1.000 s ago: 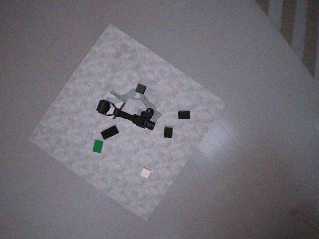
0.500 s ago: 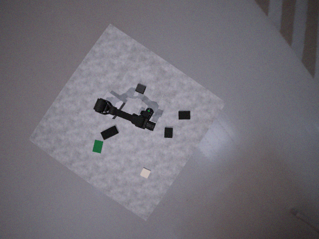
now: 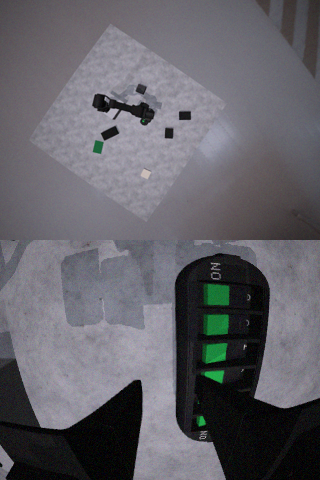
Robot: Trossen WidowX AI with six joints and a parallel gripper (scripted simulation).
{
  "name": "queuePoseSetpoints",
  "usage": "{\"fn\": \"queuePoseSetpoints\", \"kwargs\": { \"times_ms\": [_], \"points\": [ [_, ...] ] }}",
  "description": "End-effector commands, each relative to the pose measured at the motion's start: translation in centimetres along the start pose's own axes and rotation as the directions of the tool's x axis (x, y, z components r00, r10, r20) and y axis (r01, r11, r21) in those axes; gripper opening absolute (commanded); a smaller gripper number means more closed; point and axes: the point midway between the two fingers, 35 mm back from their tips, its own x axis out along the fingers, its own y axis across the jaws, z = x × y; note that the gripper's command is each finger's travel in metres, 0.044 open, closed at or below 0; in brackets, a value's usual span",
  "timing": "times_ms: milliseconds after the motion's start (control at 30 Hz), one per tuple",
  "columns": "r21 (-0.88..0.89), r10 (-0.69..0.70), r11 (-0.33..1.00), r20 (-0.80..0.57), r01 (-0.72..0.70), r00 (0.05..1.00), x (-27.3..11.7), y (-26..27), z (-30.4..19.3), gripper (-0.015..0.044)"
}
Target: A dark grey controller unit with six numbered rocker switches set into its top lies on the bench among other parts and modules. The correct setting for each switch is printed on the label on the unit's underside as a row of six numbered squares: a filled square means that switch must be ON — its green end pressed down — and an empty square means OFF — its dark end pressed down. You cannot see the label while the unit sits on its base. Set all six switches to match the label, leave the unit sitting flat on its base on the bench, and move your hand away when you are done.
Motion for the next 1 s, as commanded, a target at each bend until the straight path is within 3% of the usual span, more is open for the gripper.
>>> {"fn": "queuePoseSetpoints", "kwargs": {
  "times_ms": [0, 100, 800, 967],
  "points": [
    [0.021, -0.007, 1.000, 0.005, 0.006, 1.000, 0.1, 0.2, 0.2, 0.0072],
    [0.021, -0.007, 1.000, 0.005, 0.006, 1.000, 0.1, 0.2, 0.2, 0.0000],
    [0.019, -0.005, 1.000, 0.001, 0.005, 1.000, 0.1, 0.3, 0.1, 0.0000],
    [0.019, -0.006, 1.000, 0.001, 0.005, 1.000, -3.4, 0.2, 0.1, 0.0131]
  ]
}}
